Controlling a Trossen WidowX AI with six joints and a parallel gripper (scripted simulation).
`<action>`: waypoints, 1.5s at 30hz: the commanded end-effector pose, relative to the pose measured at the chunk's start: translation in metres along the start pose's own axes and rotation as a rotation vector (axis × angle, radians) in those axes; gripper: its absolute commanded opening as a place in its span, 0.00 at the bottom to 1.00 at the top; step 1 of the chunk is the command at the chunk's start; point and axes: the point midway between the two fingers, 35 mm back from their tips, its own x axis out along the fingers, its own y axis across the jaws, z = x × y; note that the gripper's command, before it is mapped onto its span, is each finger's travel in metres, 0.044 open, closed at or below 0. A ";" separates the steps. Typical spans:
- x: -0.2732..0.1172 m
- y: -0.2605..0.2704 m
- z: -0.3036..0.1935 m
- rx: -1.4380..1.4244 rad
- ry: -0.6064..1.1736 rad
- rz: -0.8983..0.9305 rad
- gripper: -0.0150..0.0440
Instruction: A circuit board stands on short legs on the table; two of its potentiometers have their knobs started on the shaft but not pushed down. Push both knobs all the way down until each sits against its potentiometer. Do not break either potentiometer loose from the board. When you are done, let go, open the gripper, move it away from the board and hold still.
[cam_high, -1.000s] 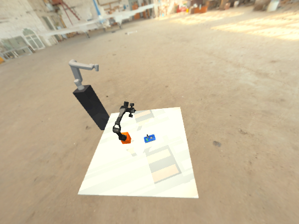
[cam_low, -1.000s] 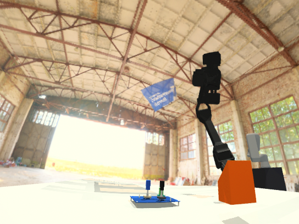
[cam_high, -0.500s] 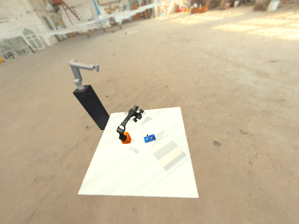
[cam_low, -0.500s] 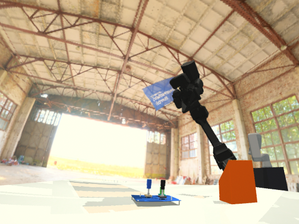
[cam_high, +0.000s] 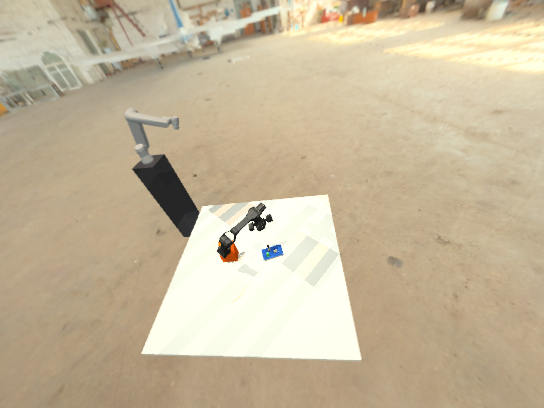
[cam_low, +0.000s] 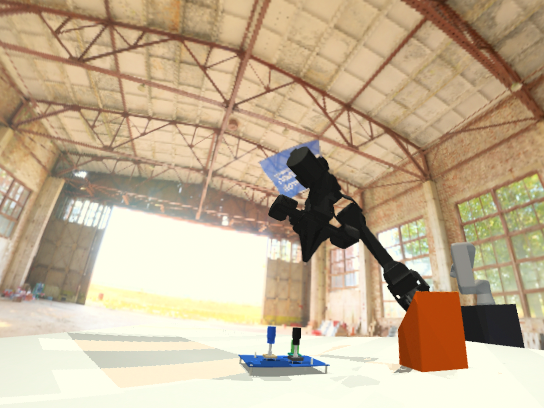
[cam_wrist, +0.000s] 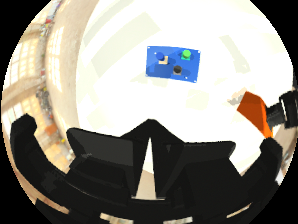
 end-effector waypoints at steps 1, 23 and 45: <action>0.019 -0.006 0.020 0.097 -0.037 -0.066 0.25; 0.085 -0.034 0.075 0.366 -0.135 -0.246 0.25; 0.104 -0.039 0.077 0.367 -0.136 -0.246 0.25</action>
